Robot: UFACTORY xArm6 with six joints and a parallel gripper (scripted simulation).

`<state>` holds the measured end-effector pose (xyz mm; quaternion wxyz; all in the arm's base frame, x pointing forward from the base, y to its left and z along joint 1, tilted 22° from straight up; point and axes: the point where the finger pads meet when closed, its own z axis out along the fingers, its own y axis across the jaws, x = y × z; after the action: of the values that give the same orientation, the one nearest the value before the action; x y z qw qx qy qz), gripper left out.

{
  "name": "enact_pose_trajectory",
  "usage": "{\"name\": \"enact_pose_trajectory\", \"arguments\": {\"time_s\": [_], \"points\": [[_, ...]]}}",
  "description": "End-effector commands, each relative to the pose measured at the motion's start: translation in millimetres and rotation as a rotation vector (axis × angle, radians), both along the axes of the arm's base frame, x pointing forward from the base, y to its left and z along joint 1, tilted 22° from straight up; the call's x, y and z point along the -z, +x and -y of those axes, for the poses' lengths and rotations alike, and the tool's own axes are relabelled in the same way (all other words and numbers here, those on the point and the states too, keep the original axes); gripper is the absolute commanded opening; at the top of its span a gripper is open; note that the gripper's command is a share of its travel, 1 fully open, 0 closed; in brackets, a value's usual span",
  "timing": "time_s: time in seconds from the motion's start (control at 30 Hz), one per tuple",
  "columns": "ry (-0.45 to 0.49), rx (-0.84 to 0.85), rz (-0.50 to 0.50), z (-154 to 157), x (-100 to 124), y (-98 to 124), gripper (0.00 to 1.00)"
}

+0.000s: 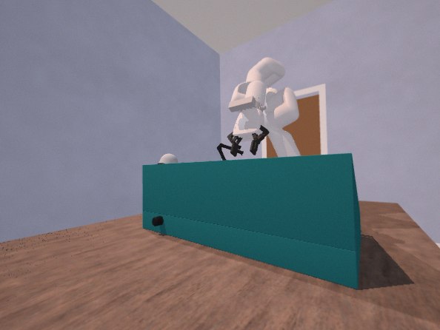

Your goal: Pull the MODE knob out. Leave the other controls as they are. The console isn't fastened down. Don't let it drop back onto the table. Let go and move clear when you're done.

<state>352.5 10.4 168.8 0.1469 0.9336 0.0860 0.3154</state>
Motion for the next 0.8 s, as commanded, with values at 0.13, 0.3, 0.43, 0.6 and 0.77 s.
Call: {"name": "enact_pose_trajectory", "arguments": {"time_s": [0.13,0.3,0.43,0.6,0.77], "points": [[-0.003,0.001,0.009,6,18,18,0.76],[-0.003,0.001,0.009,9,30,28,0.76],[-0.003,0.001,0.009,10,35,32,0.76],[-0.003,0.001,0.009,14,49,44,0.76],[-0.003,0.001,0.009,19,63,56,0.76]]}}
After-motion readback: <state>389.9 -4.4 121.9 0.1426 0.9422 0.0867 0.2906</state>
